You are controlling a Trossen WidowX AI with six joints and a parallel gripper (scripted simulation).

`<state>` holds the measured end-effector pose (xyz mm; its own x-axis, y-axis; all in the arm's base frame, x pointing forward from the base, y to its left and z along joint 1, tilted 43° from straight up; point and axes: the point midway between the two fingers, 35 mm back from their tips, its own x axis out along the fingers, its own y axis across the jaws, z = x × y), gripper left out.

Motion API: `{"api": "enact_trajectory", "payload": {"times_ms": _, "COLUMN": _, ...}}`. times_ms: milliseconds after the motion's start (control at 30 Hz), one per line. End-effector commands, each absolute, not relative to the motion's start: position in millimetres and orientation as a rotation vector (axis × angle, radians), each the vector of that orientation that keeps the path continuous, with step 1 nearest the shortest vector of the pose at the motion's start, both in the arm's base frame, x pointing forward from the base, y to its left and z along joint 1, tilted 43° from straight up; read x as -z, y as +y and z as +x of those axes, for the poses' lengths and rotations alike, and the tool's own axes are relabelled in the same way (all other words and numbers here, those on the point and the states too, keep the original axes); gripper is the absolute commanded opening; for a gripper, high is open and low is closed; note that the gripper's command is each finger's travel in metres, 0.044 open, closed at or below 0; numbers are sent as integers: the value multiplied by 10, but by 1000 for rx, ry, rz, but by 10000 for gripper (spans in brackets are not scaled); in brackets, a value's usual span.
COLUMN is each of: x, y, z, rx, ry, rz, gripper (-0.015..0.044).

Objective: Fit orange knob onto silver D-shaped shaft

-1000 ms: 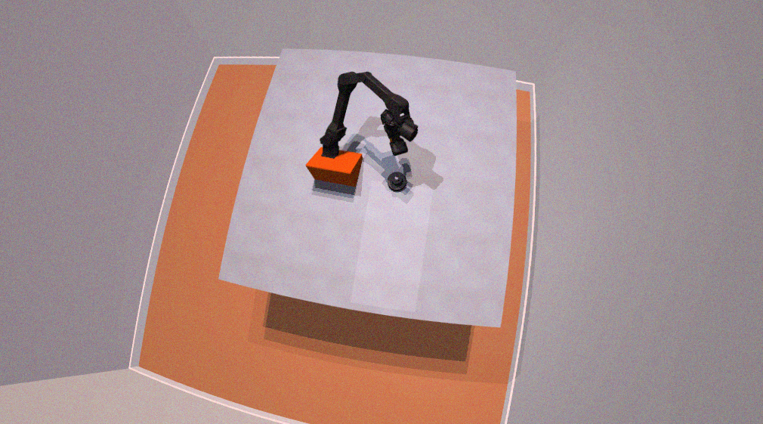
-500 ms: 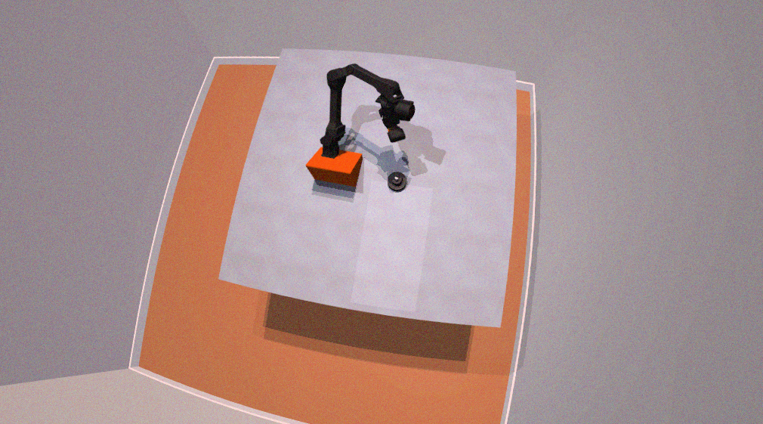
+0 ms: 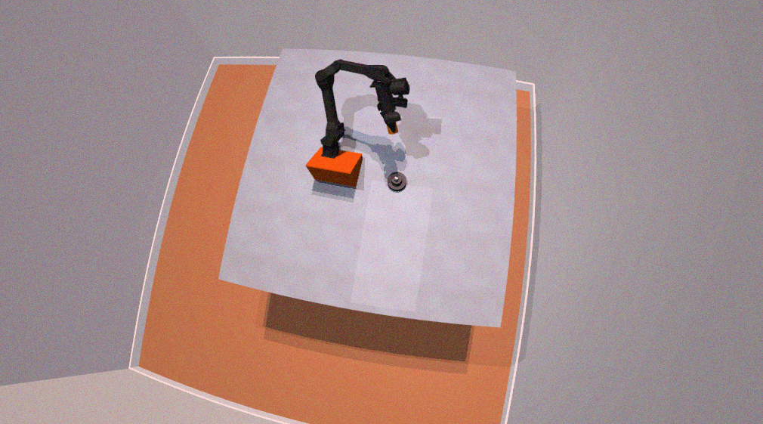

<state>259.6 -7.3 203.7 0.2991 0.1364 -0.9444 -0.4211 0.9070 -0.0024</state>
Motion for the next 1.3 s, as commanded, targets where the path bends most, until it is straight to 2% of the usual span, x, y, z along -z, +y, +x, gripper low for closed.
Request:
{"api": "enact_trajectory", "payload": {"times_ms": 0, "x": -2191, "y": -118, "z": 2566, "rx": -260, "ry": 1182, "rz": -334, "gripper": 0}}
{"api": "enact_trajectory", "payload": {"times_ms": 867, "x": -2342, "y": -112, "z": 2507, "rx": -30, "ry": 1121, "rz": -483, "gripper": 0}}
{"api": "enact_trajectory", "payload": {"times_ms": 1267, "x": -2324, "y": -99, "z": 2510, "rx": -70, "ry": 1136, "rz": -469, "gripper": 0}}
